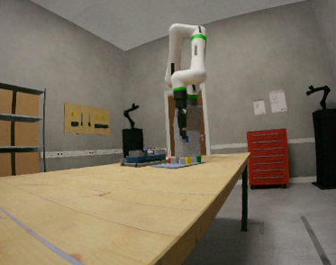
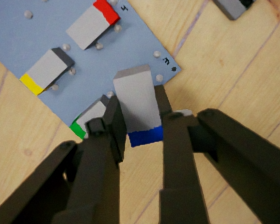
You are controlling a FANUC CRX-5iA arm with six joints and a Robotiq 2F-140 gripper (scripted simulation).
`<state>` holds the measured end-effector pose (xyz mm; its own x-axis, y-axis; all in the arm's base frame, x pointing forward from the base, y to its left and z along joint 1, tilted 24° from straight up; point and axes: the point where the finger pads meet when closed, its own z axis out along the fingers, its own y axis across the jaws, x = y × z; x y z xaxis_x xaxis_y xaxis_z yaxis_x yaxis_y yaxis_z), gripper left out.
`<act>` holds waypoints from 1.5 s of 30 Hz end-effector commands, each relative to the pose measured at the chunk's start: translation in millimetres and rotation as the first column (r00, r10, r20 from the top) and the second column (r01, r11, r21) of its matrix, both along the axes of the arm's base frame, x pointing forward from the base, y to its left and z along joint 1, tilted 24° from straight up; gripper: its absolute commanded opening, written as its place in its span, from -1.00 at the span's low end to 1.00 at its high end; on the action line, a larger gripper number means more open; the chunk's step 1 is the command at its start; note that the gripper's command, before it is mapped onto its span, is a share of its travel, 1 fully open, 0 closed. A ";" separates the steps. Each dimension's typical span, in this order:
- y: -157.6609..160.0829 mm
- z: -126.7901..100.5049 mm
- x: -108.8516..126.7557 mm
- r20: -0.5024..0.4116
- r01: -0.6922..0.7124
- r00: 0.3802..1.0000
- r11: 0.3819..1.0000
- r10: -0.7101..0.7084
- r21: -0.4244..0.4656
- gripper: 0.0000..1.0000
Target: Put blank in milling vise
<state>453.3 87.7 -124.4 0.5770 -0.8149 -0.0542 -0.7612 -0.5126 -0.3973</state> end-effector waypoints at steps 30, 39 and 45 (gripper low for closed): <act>-0.3 0.6 0.5 0.086 -0.355 0.926 0.924 0.369 -0.141 -0.80; -0.2 0.6 0.5 0.096 -0.437 0.883 0.880 0.459 -0.185 -0.80; -0.3 0.6 0.5 0.105 -0.505 0.838 0.835 0.535 -0.218 -0.80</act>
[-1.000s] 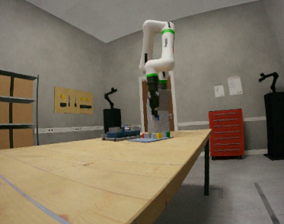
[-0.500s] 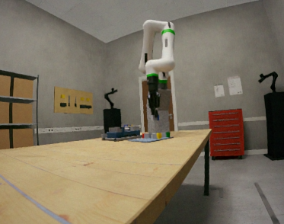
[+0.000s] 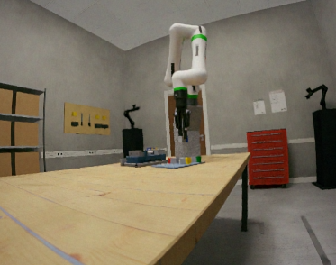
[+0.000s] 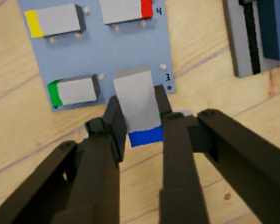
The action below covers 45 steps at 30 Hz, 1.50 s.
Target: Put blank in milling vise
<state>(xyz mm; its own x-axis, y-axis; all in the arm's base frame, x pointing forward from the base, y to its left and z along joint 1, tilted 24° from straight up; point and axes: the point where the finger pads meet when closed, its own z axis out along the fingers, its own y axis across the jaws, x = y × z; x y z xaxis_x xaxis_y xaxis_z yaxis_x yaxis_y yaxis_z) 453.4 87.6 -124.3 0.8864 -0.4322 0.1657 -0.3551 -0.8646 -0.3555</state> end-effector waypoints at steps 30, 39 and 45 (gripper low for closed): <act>-0.2 0.4 0.4 0.084 -0.350 0.929 0.929 0.361 -0.124 -0.80; -0.2 0.4 0.4 0.087 -0.389 0.911 0.909 0.404 -0.147 -0.80; -0.2 0.4 0.4 0.096 -0.427 0.891 0.890 0.445 -0.158 -0.80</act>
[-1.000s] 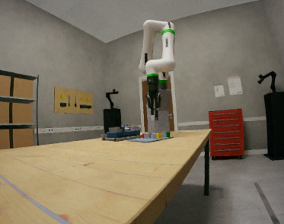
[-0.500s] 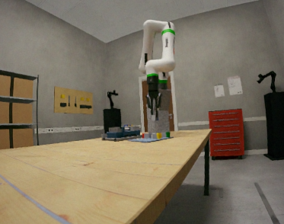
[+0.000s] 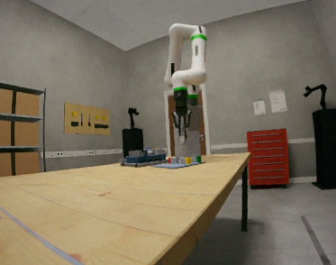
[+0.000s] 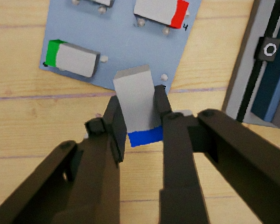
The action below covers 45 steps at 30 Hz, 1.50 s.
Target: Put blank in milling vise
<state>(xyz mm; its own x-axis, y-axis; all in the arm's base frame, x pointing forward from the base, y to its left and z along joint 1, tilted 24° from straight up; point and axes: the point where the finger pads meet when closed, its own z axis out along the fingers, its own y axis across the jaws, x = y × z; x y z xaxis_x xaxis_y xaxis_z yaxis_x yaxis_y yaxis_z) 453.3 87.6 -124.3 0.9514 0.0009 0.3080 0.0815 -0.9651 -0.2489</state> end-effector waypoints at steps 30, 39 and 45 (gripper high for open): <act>-0.2 0.5 0.4 0.072 -0.296 0.950 0.949 0.305 -0.108 -0.80; -0.2 0.4 0.4 0.092 -0.409 0.900 0.899 0.425 -0.158 -0.80; -0.2 0.5 0.4 0.092 -0.430 0.888 0.886 0.450 -0.174 -0.80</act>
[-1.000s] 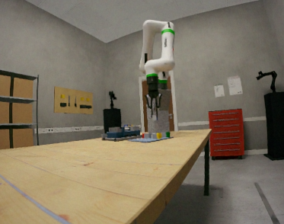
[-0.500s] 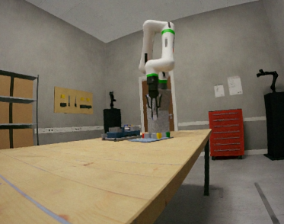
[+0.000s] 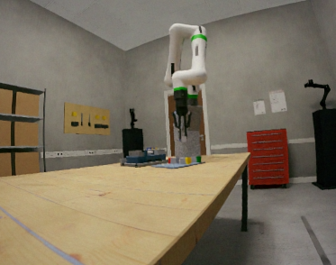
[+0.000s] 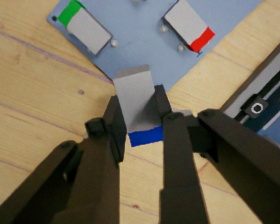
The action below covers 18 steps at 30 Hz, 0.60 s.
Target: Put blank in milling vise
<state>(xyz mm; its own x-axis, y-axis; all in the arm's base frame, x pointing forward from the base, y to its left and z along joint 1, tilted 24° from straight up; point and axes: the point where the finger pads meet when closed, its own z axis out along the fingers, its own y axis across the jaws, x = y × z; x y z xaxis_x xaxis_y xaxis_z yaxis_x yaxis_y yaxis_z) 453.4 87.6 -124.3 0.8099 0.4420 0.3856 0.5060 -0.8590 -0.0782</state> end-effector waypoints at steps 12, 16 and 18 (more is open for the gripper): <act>-0.2 0.4 0.4 0.052 -0.191 0.980 0.980 0.195 -0.062 -0.80; -0.2 0.4 0.4 0.049 -0.188 0.980 0.980 0.192 -0.069 -0.80; -0.2 0.4 0.4 0.055 -0.215 0.974 0.973 0.220 -0.078 -0.80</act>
